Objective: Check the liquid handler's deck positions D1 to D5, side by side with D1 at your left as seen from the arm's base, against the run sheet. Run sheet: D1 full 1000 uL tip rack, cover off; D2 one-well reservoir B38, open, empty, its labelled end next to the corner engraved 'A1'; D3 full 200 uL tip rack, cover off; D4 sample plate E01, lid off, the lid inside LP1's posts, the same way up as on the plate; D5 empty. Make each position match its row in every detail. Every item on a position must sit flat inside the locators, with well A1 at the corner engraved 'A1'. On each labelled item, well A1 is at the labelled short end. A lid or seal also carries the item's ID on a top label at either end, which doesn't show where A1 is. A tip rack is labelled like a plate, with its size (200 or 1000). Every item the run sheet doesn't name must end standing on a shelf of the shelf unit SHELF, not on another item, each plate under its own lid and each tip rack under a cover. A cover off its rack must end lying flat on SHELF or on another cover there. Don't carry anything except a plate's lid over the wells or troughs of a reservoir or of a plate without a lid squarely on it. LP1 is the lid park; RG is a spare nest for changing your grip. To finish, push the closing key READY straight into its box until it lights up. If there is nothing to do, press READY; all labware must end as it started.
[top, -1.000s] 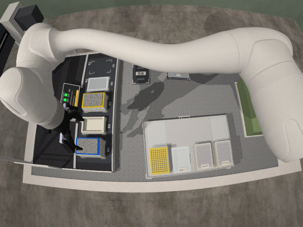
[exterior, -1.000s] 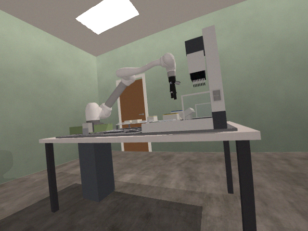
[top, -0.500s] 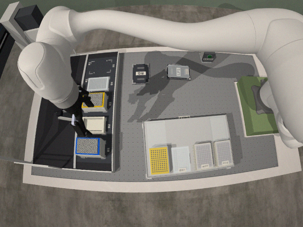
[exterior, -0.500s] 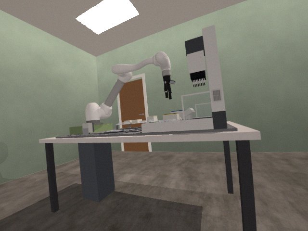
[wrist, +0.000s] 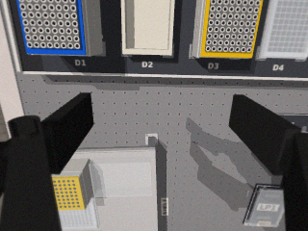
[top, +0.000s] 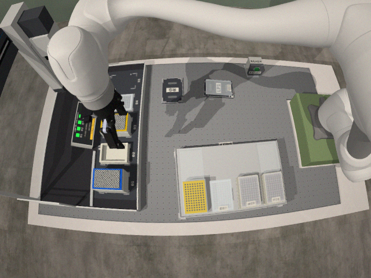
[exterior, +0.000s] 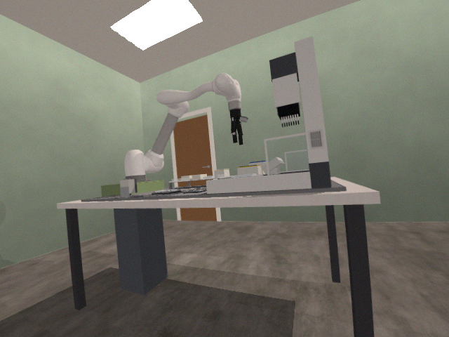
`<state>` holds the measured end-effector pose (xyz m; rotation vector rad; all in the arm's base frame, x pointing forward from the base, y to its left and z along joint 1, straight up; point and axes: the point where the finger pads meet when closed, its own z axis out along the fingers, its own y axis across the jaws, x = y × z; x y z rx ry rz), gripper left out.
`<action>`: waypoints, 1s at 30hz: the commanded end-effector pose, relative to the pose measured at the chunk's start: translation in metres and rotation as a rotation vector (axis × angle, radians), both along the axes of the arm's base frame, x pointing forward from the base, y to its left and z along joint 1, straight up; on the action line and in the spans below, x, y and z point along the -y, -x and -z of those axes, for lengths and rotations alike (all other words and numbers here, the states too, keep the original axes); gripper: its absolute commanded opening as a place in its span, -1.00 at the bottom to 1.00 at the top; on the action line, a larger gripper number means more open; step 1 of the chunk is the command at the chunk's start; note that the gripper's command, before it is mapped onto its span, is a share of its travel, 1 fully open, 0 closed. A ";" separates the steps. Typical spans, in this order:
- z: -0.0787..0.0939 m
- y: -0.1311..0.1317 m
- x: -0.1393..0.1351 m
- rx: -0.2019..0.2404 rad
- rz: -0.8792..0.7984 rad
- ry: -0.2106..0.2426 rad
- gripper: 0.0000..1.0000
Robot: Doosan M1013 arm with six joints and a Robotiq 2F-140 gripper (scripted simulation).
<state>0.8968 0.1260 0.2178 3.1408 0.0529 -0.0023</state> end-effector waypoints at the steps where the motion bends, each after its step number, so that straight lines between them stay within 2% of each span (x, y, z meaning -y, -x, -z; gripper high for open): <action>1: -0.002 0.003 0.006 0.002 0.000 0.000 0.59; 17: -0.001 0.043 0.069 0.002 0.000 0.000 0.59; 19: -0.001 0.043 0.069 0.002 0.000 0.000 0.59; 30: -0.001 0.069 0.111 0.002 0.000 0.000 0.59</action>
